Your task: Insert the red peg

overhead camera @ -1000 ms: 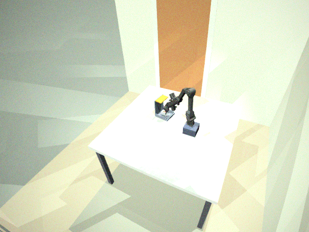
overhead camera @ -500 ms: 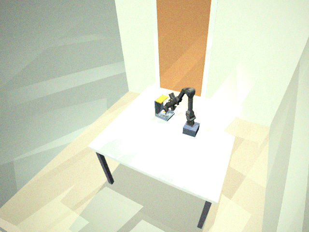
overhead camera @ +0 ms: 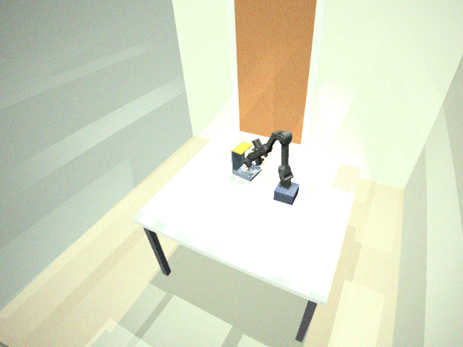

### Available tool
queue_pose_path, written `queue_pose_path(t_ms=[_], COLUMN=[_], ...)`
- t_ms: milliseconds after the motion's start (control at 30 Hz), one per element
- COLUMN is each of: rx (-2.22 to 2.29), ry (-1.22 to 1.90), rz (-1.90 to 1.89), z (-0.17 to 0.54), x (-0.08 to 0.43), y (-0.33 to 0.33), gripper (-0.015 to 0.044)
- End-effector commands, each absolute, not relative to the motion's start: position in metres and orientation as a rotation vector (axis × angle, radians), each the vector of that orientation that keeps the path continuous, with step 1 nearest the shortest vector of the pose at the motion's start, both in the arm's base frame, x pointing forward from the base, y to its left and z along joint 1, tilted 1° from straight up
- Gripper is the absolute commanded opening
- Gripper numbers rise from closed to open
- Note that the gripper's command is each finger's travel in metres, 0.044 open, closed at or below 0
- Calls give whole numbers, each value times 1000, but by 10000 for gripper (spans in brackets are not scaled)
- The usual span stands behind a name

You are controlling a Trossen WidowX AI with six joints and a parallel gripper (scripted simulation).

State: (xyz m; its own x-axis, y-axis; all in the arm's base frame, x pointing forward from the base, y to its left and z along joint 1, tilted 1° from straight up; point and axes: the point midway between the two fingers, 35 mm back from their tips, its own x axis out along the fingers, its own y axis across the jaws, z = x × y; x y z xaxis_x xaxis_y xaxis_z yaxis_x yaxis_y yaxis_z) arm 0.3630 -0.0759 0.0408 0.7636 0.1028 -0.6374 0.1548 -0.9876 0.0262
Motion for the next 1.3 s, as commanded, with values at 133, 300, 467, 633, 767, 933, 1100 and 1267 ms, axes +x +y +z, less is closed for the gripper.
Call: queue_pose_path(t_ms=[133,300,467,633,767,933,1100,1267], rx=[2883,2883,2883,2883,2883,2883,2883,2883], ry=[200,200,199,199,199,199,199,199], rz=[-1023,-1022,-1022,-1022,-1022,-1022,-1021,-1021], z=[43,43,44,44,44,44,44,44], x=[368,369,371,372,373,375,377,378], y=[-78,-78,-78,-79,-79,-80,-80,-81], gripper=[0,0,0,0,0,0,0,0])
